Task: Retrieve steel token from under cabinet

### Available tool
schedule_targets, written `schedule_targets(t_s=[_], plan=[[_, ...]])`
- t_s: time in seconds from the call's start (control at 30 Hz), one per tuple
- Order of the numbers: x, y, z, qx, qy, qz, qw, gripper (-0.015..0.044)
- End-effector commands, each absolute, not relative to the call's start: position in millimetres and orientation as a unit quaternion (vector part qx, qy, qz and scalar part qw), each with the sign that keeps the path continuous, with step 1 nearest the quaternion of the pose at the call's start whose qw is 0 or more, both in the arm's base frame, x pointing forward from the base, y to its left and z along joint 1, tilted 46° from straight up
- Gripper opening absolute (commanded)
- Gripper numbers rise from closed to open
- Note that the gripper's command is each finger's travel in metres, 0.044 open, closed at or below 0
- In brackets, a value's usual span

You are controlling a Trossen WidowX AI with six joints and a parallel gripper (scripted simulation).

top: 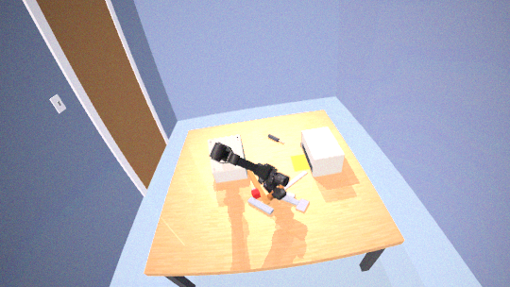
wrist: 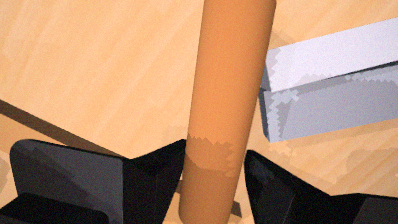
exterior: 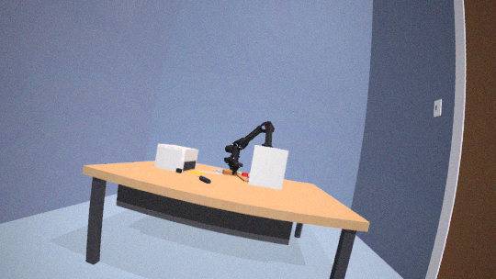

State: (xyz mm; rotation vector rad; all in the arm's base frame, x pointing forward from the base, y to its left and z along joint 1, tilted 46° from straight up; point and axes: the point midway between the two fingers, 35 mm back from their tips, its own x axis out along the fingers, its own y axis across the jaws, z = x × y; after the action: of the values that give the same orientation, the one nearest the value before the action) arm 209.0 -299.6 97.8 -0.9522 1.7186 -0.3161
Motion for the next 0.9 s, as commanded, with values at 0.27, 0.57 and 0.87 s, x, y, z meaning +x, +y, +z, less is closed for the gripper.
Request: schedule_targets(t_s=[0.27, 0.57, 0.87], plan=[[209.1, -299.4, 98.1, -0.401, 0.724, -0.134, 0.545, 0.0026], [215.5, -298.0, 95.6, -0.395, 0.723, -0.140, 0.549, 0.0000], [228.3, -294.5, 89.9, -0.387, 0.721, -0.149, 0.555, 0.0000]])
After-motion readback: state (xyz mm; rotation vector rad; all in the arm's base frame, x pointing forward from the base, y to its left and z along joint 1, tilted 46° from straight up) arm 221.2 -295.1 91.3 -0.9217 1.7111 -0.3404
